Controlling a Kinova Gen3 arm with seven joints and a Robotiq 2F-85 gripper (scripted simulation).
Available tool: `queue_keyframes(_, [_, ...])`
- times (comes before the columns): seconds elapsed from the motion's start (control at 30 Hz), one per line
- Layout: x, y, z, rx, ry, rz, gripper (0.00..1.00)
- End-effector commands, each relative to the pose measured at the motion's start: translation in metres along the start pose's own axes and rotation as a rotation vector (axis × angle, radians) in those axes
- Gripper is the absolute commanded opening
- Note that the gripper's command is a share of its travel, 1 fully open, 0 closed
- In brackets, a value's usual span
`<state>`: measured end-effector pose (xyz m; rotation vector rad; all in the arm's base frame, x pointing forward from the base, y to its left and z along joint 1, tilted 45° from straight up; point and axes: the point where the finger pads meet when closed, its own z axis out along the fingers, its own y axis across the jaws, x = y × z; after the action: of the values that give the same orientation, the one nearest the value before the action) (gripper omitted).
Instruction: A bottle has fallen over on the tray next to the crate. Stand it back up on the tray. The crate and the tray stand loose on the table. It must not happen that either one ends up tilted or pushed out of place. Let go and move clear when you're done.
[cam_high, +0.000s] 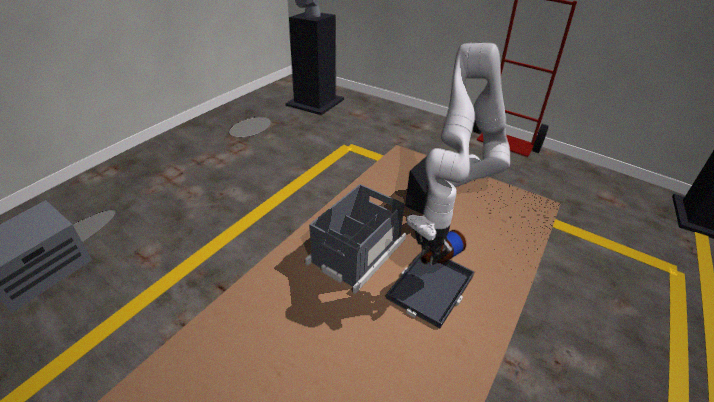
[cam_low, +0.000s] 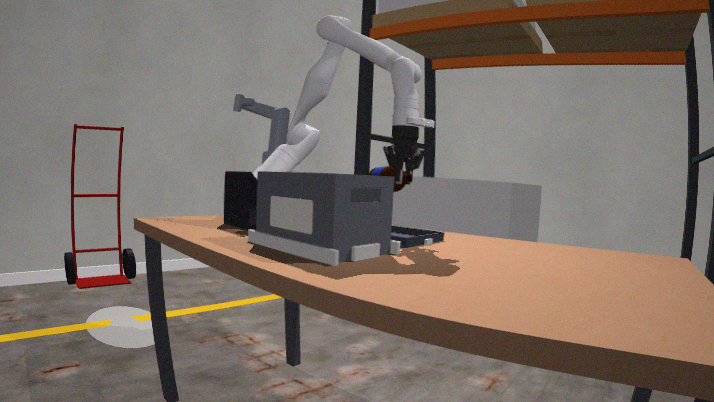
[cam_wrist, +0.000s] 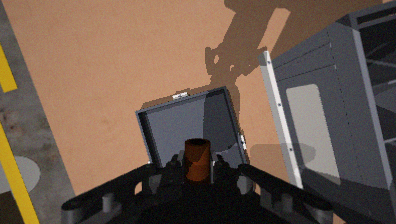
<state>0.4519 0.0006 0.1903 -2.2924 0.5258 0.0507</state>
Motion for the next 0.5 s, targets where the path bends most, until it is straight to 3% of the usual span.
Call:
queue_keyframes(0.0, [0.002, 0.001, -0.004, 0.000, 0.006, 0.002, 0.00])
queue_keyframes(0.47, [0.001, 0.001, -0.018, 0.000, 0.006, 0.002, 0.00])
